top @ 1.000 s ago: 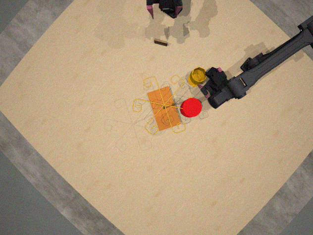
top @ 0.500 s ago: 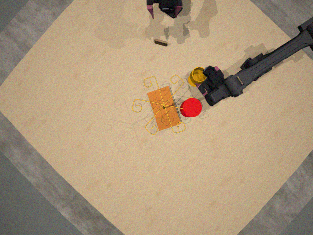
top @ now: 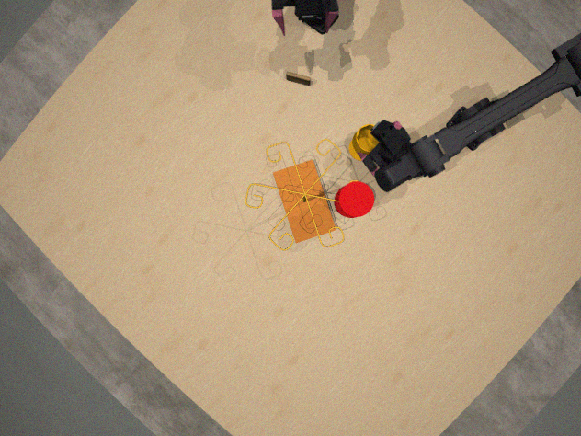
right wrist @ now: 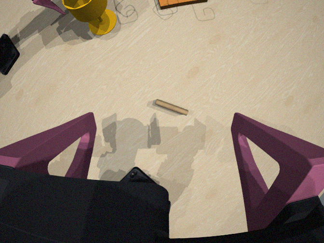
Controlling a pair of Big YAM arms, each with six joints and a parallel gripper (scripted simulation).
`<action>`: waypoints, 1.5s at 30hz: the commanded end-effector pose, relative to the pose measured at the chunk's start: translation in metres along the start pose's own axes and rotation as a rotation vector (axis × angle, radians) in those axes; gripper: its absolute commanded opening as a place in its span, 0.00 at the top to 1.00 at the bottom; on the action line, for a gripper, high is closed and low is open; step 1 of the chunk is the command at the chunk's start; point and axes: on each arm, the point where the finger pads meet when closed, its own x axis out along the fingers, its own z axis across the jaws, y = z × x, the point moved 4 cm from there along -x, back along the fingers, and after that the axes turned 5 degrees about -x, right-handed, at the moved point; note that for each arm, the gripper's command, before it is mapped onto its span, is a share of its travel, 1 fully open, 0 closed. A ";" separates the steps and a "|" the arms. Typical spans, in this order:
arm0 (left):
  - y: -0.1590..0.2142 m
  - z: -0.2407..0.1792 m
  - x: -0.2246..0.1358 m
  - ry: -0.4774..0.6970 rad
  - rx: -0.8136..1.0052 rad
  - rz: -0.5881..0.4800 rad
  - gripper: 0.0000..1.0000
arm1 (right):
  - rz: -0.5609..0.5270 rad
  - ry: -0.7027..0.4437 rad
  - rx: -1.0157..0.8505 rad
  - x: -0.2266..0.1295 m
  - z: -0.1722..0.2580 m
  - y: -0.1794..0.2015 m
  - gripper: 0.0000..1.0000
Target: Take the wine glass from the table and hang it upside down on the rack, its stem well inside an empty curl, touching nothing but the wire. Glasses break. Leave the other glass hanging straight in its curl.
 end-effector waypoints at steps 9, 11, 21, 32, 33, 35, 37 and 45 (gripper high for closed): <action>-0.006 0.002 0.017 -0.001 -0.003 -0.004 0.00 | -0.014 0.007 0.007 -0.008 -0.001 -0.007 0.00; -0.003 0.000 0.020 0.004 -0.006 -0.003 0.08 | -0.014 0.007 0.007 -0.008 -0.001 -0.007 0.00; -0.015 0.008 0.004 -0.030 0.018 -0.019 0.39 | -0.014 0.007 0.007 -0.008 -0.001 -0.007 0.00; -0.063 -0.017 -0.022 -0.041 0.037 -0.034 0.26 | -0.014 0.007 0.007 -0.008 -0.001 -0.007 0.00; -0.070 -0.021 -0.021 -0.061 0.074 -0.052 0.26 | -0.014 0.007 0.007 -0.008 -0.001 -0.007 0.00; -0.071 -0.029 -0.017 -0.080 0.129 -0.070 0.26 | -0.014 0.007 0.007 -0.008 -0.001 -0.007 0.00; -0.071 -0.035 -0.012 -0.099 0.189 -0.088 0.26 | -0.014 0.007 0.007 -0.008 -0.001 -0.007 0.00; -0.103 -0.069 -0.007 -0.339 0.660 -0.295 0.26 | -0.014 0.007 0.007 -0.008 -0.001 -0.007 0.00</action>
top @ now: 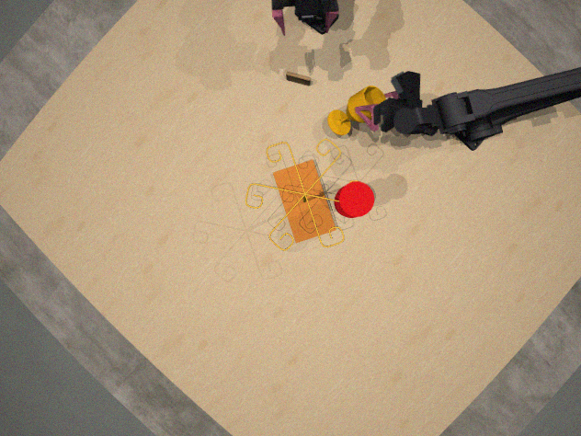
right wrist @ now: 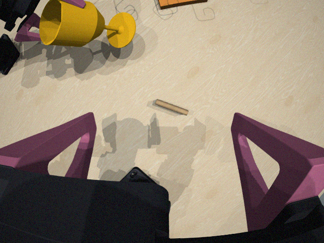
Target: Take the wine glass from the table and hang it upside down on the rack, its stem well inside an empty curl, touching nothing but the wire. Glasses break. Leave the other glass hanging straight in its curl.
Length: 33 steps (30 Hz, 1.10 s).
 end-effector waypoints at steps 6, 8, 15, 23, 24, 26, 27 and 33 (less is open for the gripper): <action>-0.044 -0.003 0.008 -0.256 0.472 -0.207 0.26 | -0.014 0.007 0.007 -0.008 -0.001 -0.007 0.00; -0.044 -0.003 0.008 -0.256 0.472 -0.207 0.26 | -0.014 0.007 0.007 -0.008 -0.001 -0.007 0.00; -0.068 -0.015 0.020 -0.432 0.798 -0.353 0.26 | -0.014 0.007 0.007 -0.008 -0.001 -0.007 0.00; -0.084 -0.015 0.024 -0.522 0.940 -0.439 0.26 | -0.014 0.007 0.007 -0.008 -0.001 -0.007 0.00; -0.084 -0.015 0.024 -0.522 0.940 -0.439 0.26 | -0.014 0.007 0.007 -0.008 -0.001 -0.007 0.00; -0.084 -0.016 0.025 -0.523 0.944 -0.444 0.26 | -0.014 0.007 0.007 -0.008 -0.001 -0.007 0.00; -0.085 -0.017 0.025 -0.522 0.940 -0.451 0.26 | -0.014 0.007 0.007 -0.008 -0.001 -0.007 0.00; -0.090 -0.013 0.021 -0.529 0.933 -0.458 0.26 | -0.014 0.007 0.007 -0.008 -0.001 -0.007 0.00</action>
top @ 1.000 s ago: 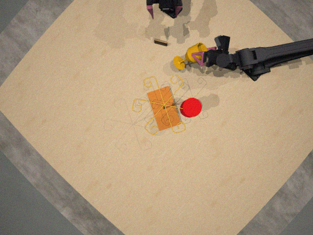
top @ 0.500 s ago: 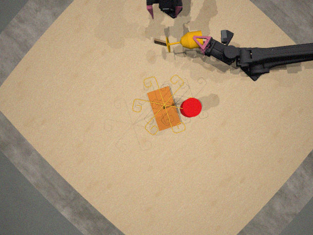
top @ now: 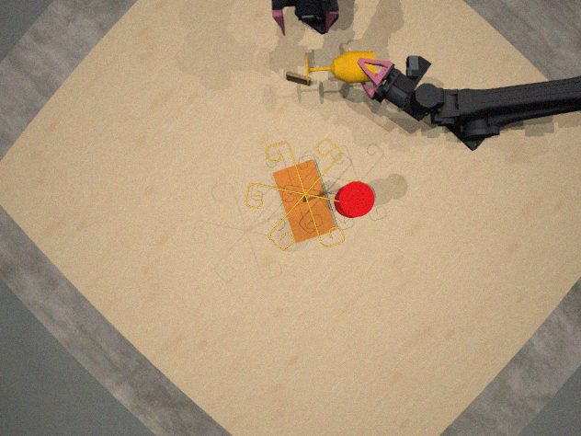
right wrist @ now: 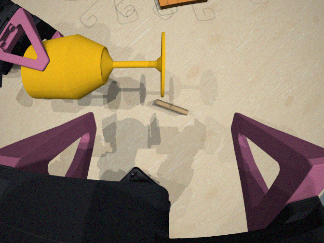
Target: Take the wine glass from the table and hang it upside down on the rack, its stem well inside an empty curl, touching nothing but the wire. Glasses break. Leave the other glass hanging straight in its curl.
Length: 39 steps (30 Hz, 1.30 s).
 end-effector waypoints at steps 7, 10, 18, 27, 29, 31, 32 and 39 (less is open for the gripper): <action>-0.006 0.038 0.009 -0.066 0.057 -0.023 0.26 | 0.004 -0.005 0.023 0.018 0.000 -0.004 0.45; -0.006 0.038 0.009 -0.066 0.057 -0.023 0.26 | 0.004 -0.004 0.013 0.022 -0.001 -0.003 0.57; -0.006 0.038 0.009 -0.066 0.057 -0.023 0.26 | -0.024 -0.010 0.022 0.020 -0.005 -0.006 0.65; -0.006 0.038 0.009 -0.066 0.057 -0.023 0.26 | 0.015 -0.030 0.020 0.040 0.000 -0.004 0.65; -0.006 0.038 0.009 -0.066 0.057 -0.023 0.26 | 0.024 -0.034 0.022 0.052 0.001 -0.001 0.65; -0.006 0.038 0.009 -0.066 0.057 -0.023 0.26 | 0.029 -0.035 0.022 0.063 0.002 -0.005 0.65; -0.006 0.038 0.009 -0.066 0.057 -0.023 0.26 | 0.022 -0.033 0.021 0.065 0.002 -0.010 0.65; -0.006 0.038 0.009 -0.066 0.057 -0.023 0.26 | 0.006 -0.026 0.021 0.077 0.002 -0.010 0.79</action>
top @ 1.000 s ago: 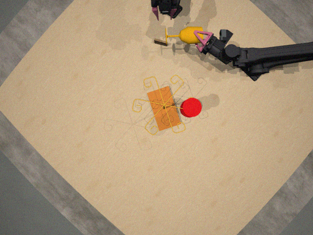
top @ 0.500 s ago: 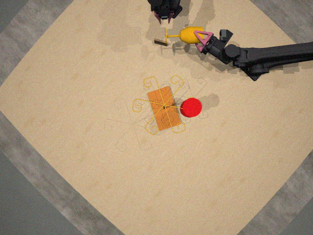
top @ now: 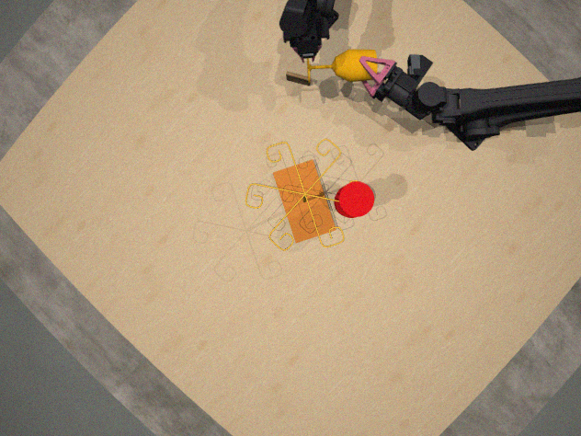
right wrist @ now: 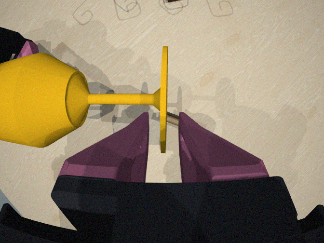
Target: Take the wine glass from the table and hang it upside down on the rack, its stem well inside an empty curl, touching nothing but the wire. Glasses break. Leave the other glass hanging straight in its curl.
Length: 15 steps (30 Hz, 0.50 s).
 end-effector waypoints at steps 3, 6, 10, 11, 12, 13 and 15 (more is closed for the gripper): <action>-0.002 0.032 0.011 -0.050 0.045 -0.019 0.26 | -0.065 0.024 0.005 -0.014 0.000 -0.015 0.84; -0.002 0.032 0.011 -0.050 0.045 -0.019 0.26 | -0.062 0.025 0.010 -0.013 -0.002 -0.014 0.88; -0.002 0.032 0.011 -0.050 0.045 -0.019 0.26 | -0.057 0.023 0.007 -0.012 -0.002 -0.014 0.96; -0.002 0.032 0.011 -0.050 0.045 -0.020 0.26 | -0.057 0.023 0.007 -0.011 -0.002 -0.013 0.99; -0.002 0.032 0.011 -0.050 0.045 -0.020 0.26 | -0.056 0.022 0.008 -0.011 -0.002 -0.013 1.00; -0.002 0.032 0.011 -0.052 0.046 -0.020 0.26 | -0.056 0.021 0.010 -0.011 -0.002 -0.013 1.00; -0.002 0.032 0.011 -0.052 0.046 -0.020 0.26 | -0.054 0.021 0.010 -0.010 -0.002 -0.013 1.00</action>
